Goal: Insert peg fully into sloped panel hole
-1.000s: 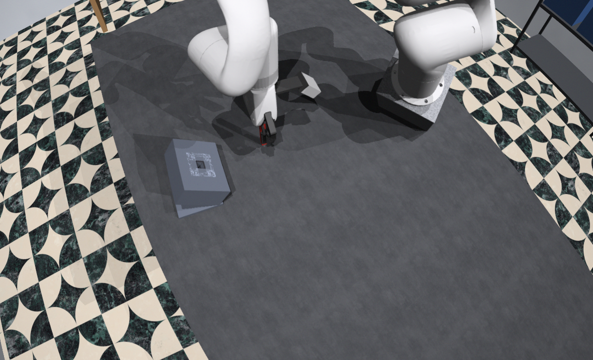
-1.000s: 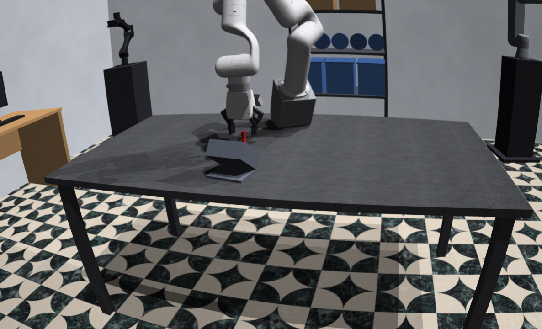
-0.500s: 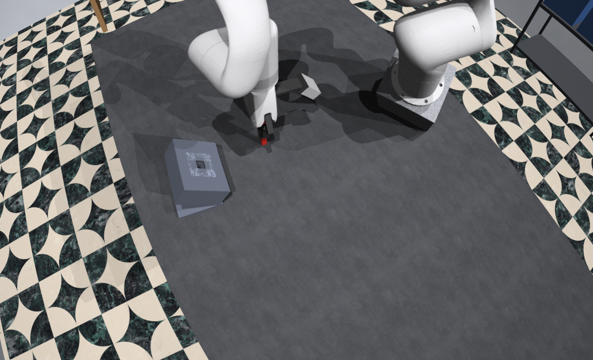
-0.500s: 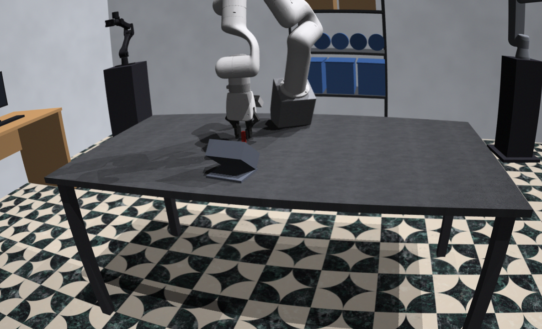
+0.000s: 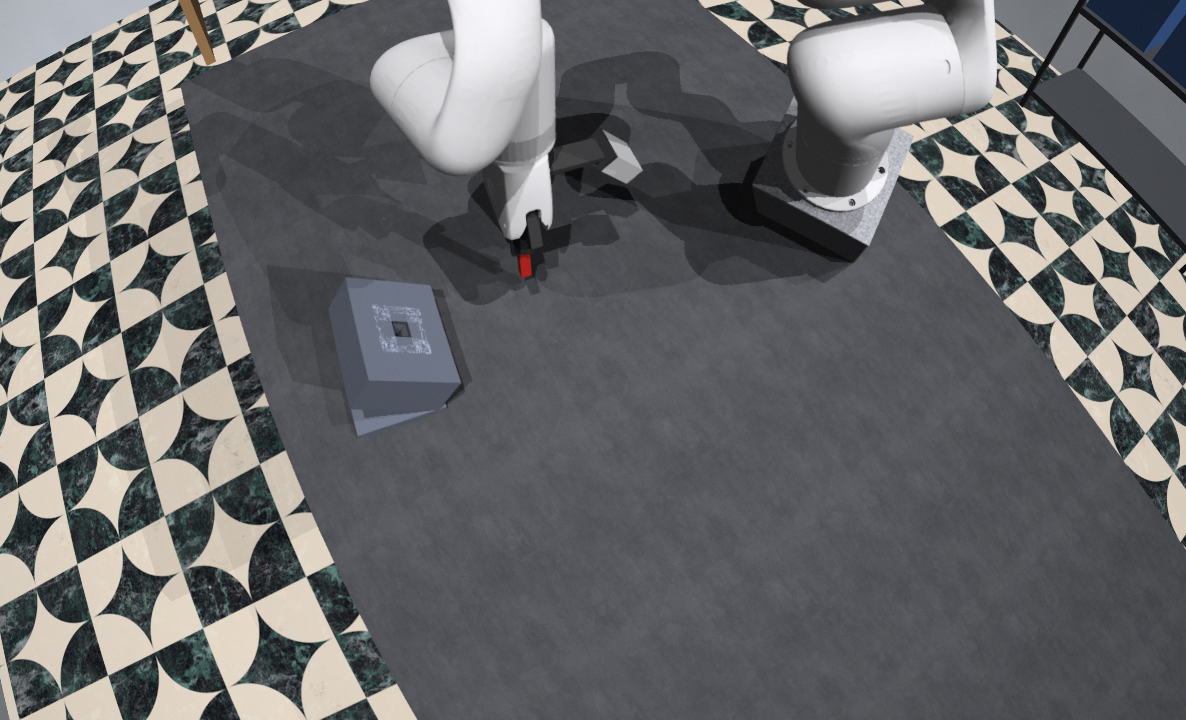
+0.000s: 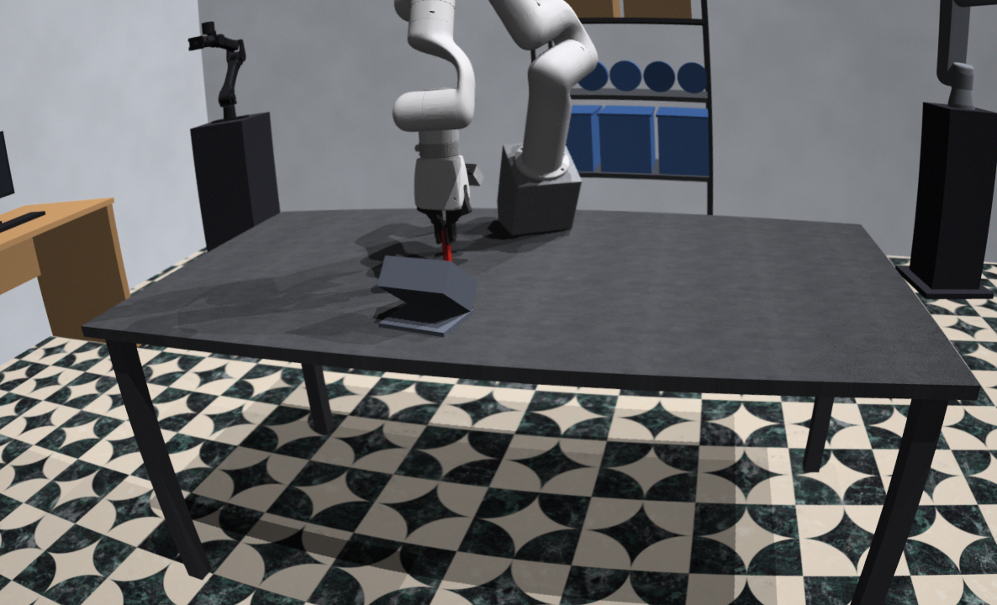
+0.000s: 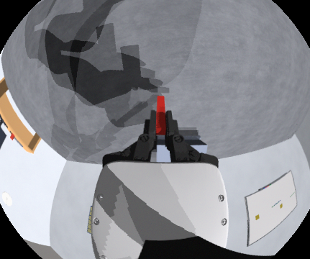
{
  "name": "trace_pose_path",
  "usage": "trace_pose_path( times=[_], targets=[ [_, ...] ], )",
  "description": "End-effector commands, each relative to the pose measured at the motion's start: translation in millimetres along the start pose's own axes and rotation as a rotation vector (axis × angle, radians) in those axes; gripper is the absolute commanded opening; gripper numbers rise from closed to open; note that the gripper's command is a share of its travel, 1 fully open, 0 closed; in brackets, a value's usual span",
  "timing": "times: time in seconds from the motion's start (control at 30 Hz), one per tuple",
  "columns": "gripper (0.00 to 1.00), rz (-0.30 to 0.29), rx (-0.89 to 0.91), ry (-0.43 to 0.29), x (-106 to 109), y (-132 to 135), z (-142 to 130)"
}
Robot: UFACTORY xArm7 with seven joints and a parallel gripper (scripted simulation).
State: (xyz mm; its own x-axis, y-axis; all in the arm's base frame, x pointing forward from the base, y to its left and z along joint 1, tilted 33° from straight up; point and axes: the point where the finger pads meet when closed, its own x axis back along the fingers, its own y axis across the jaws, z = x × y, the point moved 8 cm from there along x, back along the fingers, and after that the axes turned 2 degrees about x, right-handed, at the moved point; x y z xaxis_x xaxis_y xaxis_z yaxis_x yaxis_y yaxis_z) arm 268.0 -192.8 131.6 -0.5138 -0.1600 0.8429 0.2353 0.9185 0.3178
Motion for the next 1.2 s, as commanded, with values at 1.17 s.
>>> trace_pose_path(
  times=[1.17],
  targets=[
    [0.00, 0.003, -0.021, -0.197, 75.4, 11.0, -16.4]
  ],
)
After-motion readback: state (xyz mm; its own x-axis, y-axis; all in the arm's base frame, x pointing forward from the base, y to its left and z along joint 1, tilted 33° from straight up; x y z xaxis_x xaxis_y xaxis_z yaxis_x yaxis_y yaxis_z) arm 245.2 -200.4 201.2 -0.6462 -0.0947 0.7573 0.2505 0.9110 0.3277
